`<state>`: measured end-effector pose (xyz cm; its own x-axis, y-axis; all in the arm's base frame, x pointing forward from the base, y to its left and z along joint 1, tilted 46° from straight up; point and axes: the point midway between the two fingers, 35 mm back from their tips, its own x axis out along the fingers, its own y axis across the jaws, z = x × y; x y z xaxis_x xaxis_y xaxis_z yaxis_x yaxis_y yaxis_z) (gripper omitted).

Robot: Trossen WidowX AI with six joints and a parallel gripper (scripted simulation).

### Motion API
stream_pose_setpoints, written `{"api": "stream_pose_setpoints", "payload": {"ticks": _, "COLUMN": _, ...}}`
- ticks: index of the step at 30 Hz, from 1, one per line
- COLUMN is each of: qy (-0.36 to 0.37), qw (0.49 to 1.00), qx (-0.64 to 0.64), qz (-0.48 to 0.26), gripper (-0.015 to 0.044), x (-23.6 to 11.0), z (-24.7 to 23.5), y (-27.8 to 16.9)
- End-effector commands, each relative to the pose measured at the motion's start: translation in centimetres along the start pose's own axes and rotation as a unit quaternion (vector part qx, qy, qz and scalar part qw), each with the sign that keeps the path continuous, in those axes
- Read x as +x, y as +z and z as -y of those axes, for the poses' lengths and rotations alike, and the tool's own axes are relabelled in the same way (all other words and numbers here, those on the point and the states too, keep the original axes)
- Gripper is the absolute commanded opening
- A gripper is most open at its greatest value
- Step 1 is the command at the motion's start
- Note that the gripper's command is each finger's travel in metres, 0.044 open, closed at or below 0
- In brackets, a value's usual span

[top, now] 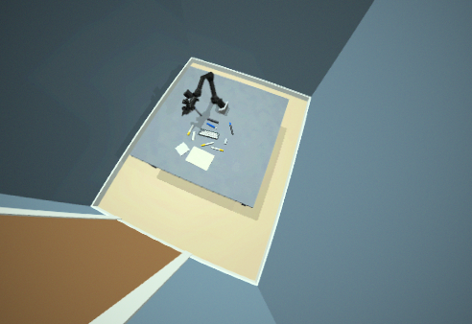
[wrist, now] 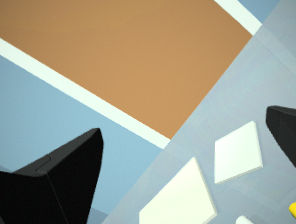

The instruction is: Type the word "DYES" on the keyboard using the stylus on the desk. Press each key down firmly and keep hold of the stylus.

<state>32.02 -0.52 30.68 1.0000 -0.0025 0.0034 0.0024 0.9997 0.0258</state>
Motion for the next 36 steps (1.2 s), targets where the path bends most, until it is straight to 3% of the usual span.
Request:
{"api": "stream_pose_setpoints", "payload": {"ticks": 1, "qy": -0.001, "qw": 1.0, "qx": 0.001, "qz": -0.005, "gripper": 0.0414, "x": 0.2, "z": 0.0, "y": -0.2}}
{"api": "stream_pose_setpoints", "payload": {"ticks": 9, "qy": -0.046, "qw": 0.969, "qx": 0.019, "qz": -0.243, "gripper": 0.0204, "x": 5.1, "z": -1.9, "y": -10.0}}
{"api": "stream_pose_setpoints", "payload": {"ticks": 17, "qy": -0.114, "qw": 0.878, "qx": -0.053, "qz": -0.461, "gripper": 0.0, "x": 5.8, "z": -4.3, "y": -20.6}}
{"api": "stream_pose_setpoints", "payload": {"ticks": 24, "qy": -0.174, "qw": 0.767, "qx": -0.185, "qz": -0.589, "gripper": 0.0, "x": 3.7, "z": -5.9, "y": -28.0}}
{"api": "stream_pose_setpoints", "payload": {"ticks": 30, "qy": -0.214, "qw": 0.661, "qx": -0.327, "qz": -0.641, "gripper": 0.0, "x": 1.5, "z": -6.7, "y": -32.4}}
{"api": "stream_pose_setpoints", "payload": {"ticks": 36, "qy": -0.217, "qw": 0.648, "qx": -0.344, "qz": -0.644, "gripper": 0.0, "x": 1.2, "z": -6.8, "y": -32.8}}
